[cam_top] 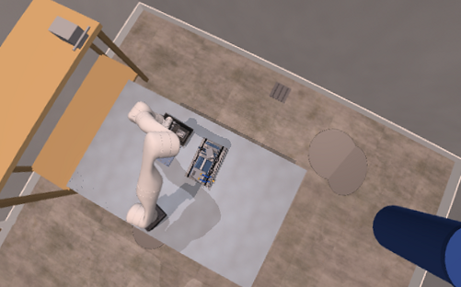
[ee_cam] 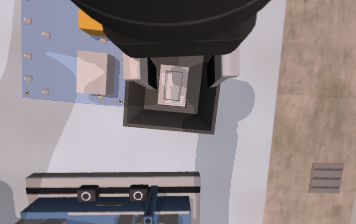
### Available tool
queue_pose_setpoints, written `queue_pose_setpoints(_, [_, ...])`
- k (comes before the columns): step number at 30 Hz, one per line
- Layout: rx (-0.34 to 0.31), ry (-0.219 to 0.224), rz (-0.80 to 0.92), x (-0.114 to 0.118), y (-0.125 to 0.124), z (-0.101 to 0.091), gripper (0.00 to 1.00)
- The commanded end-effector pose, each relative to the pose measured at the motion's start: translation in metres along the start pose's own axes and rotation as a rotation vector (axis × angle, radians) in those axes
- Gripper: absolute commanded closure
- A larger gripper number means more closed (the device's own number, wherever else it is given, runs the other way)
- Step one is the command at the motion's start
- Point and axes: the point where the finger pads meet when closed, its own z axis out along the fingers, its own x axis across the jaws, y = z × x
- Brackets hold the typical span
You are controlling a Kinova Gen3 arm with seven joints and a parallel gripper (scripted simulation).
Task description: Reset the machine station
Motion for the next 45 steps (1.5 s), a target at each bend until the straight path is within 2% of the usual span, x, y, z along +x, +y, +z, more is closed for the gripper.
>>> queue_pose_setpoints(1, [-0.005,-0.003,-0.01,0.002,0.006,-0.003,0.0])
queue_pose_setpoints(4, [-0.005,-0.003,-0.01,0.002,0.006,-0.003,0.0])
queue_pose_setpoints(5, [-0.014,0.0,-0.007,0.01,0.017,-0.007,0.0])
queue_pose_setpoints(14, [-0.014,0.0,-0.007,0.01,0.017,-0.007,0.0])
queue_pose_setpoints(15, [-0.022,0.003,-0.004,0.019,0.027,-0.011,0.0])
queue_pose_setpoints(21, [-0.022,0.003,-0.004,0.019,0.027,-0.011,0.0])
queue_pose_setpoints(22, [-0.03,0.006,-0.001,0.028,0.037,-0.015,0.0])
queue_pose_setpoints(31, [-0.03,0.006,-0.001,0.028,0.037,-0.015,0.0])
queue_pose_setpoints(32, [-0.038,0.009,0.002,0.036,0.046,-0.019,0.0])
queue_pose_setpoints(45, [-0.044,0.012,0.004,0.045,0.054,-0.023,0.0])
